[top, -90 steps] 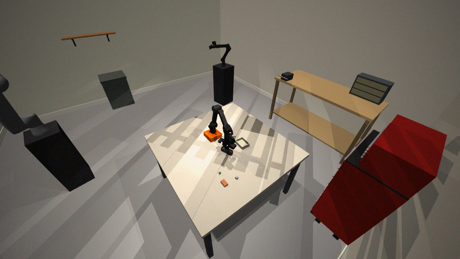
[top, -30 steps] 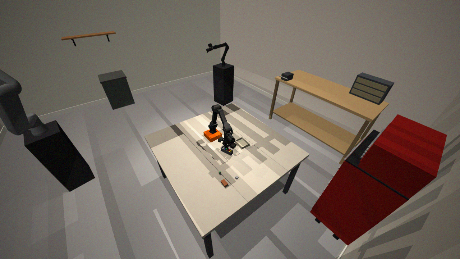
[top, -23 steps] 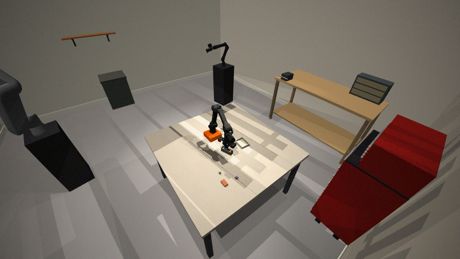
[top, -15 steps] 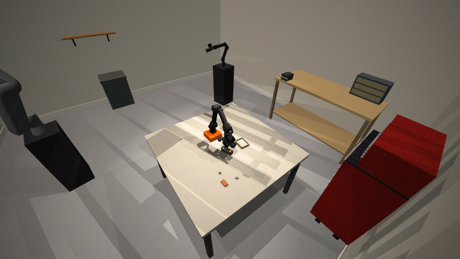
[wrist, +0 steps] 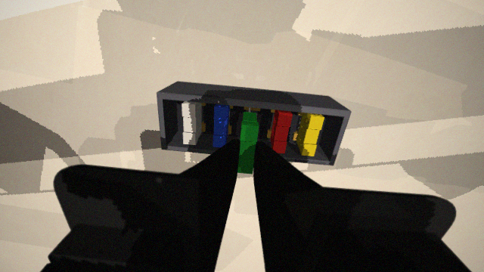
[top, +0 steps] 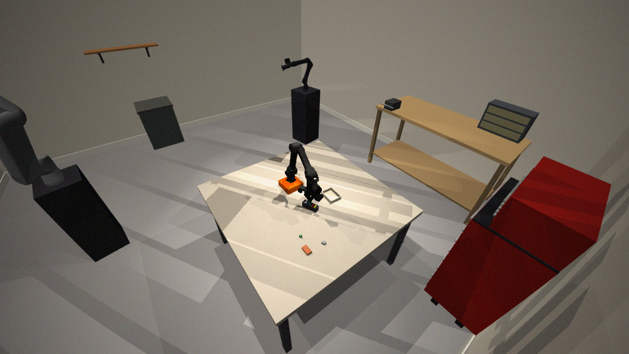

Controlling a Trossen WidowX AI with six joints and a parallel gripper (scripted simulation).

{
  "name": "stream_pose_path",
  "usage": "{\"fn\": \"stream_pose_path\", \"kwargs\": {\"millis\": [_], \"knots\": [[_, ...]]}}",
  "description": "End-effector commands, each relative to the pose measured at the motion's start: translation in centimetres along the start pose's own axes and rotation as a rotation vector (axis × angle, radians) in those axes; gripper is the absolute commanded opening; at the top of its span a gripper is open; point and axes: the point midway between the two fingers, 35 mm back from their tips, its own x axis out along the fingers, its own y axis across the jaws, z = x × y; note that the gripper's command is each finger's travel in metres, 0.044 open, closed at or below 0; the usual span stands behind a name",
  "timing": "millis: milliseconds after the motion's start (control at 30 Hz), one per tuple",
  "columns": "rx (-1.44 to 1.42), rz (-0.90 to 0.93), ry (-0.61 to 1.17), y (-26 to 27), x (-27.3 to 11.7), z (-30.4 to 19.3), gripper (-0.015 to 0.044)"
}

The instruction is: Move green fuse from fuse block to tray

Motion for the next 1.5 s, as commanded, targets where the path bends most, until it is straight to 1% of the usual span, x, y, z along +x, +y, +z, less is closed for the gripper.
{"fn": "stream_pose_path", "kwargs": {"millis": [0,500,933,1200,1467], "knots": [[-0.003,-0.009,0.000,-0.2,-0.4,0.0,0.0000],[-0.003,-0.010,0.000,-0.2,-1.0,0.0,0.0000],[-0.003,-0.010,0.000,-0.2,-3.0,0.0,0.0000],[-0.003,-0.010,0.000,-0.2,-3.1,0.0,0.0000],[-0.003,-0.012,-0.001,-2.3,-3.2,3.1,0.0000]]}}
